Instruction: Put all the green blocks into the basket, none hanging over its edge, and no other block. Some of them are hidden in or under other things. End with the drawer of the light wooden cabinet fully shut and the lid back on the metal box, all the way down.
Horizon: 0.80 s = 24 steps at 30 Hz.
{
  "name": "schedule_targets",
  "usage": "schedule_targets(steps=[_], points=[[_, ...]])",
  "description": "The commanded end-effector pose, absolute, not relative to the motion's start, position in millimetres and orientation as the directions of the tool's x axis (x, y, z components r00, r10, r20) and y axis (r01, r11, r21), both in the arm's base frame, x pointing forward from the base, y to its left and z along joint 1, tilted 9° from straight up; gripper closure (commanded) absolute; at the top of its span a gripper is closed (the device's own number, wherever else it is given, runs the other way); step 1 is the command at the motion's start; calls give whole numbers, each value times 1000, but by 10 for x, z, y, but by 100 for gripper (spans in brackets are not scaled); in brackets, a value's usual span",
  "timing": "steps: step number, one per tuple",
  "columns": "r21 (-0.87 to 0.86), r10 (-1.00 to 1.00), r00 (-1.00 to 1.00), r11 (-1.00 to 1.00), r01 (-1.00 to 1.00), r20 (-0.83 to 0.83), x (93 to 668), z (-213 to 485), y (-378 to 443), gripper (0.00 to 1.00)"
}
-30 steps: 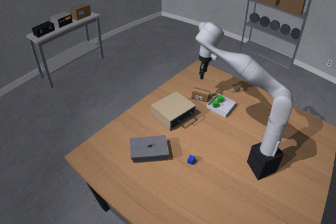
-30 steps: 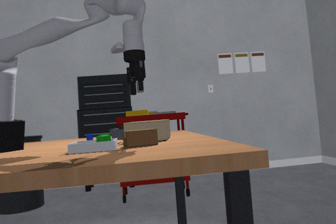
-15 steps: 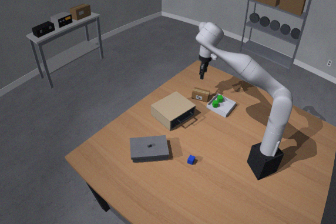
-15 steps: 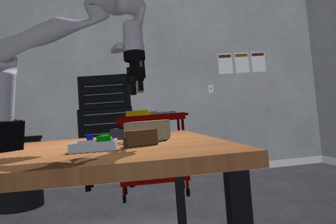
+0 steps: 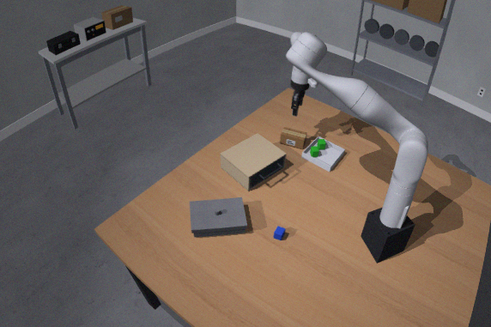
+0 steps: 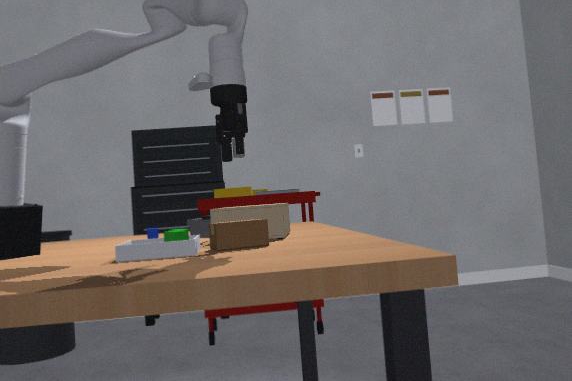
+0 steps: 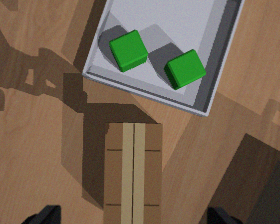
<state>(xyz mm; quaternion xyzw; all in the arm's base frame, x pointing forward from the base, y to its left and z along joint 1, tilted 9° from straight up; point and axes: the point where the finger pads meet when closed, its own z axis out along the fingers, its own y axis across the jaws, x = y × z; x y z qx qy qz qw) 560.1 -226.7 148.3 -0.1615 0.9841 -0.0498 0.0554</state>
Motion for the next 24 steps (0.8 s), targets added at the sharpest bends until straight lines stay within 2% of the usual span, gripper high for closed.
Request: schedule_targets(steps=[1, 24], points=[[-117, -323, -942, 943, -312, -95, 5604, 1494, -2269, 7], [-117, -323, -942, 943, -312, -95, 5638, 1244, -2289, 7]])
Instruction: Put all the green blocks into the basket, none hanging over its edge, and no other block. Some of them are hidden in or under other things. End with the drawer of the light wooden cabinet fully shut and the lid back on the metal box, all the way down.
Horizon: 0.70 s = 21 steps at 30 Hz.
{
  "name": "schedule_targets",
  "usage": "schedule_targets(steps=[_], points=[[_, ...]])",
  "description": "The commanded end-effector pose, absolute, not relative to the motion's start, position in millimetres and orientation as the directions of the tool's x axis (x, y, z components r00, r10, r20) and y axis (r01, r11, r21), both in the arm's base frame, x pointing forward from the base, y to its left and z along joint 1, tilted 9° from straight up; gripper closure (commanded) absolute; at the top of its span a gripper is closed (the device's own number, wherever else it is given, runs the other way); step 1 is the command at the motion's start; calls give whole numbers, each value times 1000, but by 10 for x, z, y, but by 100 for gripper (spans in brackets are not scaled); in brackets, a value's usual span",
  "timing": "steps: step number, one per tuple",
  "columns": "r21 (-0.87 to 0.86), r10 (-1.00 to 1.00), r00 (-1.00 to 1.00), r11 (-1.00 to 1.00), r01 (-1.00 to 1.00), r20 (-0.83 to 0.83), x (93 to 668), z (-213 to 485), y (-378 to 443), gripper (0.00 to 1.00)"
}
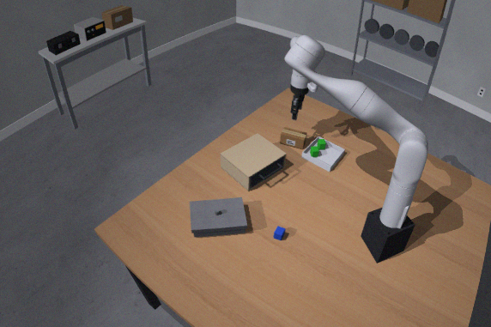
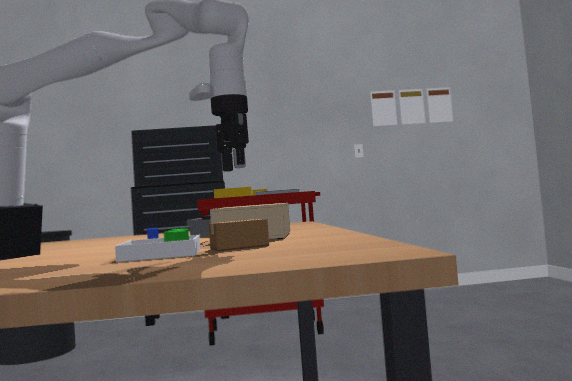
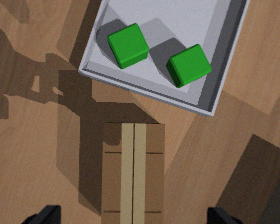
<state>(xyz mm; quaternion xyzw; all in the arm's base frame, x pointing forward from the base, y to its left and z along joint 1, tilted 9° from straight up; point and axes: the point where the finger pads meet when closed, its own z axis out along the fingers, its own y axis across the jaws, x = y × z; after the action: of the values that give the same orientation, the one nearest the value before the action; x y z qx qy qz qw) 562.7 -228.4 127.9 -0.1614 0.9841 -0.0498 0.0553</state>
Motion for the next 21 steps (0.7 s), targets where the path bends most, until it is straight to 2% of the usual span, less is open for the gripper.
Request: schedule_targets(steps=[1, 21], points=[[-117, -323, -942, 943, -312, -95, 5638, 1244, -2289, 7], [-117, -323, -942, 943, -312, -95, 5706, 727, -2332, 7]])
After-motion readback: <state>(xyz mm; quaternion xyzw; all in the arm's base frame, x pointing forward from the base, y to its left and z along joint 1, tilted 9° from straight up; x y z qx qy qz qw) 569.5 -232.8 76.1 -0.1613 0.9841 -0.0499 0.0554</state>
